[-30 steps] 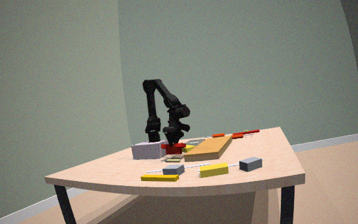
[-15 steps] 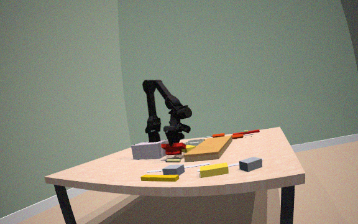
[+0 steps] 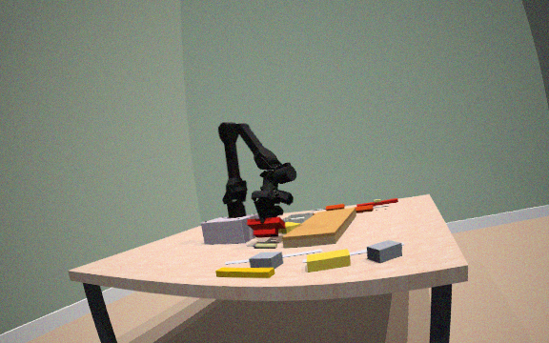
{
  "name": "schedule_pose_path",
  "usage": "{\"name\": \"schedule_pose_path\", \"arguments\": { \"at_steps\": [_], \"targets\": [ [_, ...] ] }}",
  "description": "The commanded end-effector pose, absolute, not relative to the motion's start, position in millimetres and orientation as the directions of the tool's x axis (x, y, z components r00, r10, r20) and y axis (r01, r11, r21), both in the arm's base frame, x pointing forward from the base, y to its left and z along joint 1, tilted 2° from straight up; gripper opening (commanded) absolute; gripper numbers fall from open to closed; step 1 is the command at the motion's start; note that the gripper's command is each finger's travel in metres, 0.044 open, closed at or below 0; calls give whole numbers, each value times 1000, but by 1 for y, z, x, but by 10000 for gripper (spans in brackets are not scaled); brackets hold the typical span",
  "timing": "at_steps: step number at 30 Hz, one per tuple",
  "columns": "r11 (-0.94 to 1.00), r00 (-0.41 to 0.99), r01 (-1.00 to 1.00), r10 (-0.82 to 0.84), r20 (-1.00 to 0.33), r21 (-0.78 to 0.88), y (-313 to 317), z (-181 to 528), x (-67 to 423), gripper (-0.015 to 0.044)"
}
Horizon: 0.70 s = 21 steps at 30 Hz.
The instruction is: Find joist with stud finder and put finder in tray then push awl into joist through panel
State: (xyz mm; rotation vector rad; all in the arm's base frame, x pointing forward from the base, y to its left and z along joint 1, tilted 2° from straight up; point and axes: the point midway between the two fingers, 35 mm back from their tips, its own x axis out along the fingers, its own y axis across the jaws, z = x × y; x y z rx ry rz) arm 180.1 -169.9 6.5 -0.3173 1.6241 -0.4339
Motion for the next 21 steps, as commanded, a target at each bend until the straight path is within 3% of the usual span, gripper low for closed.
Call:
{"name": "schedule_pose_path", "arguments": {
  "at_steps": [1, 21],
  "targets": [
    [867, -98, 56, -488, -867, -494, -170, 8, 180, 0],
    [793, -114, 52, -598, -793, -606, -167, 4, 180, 0]
  ]
}}
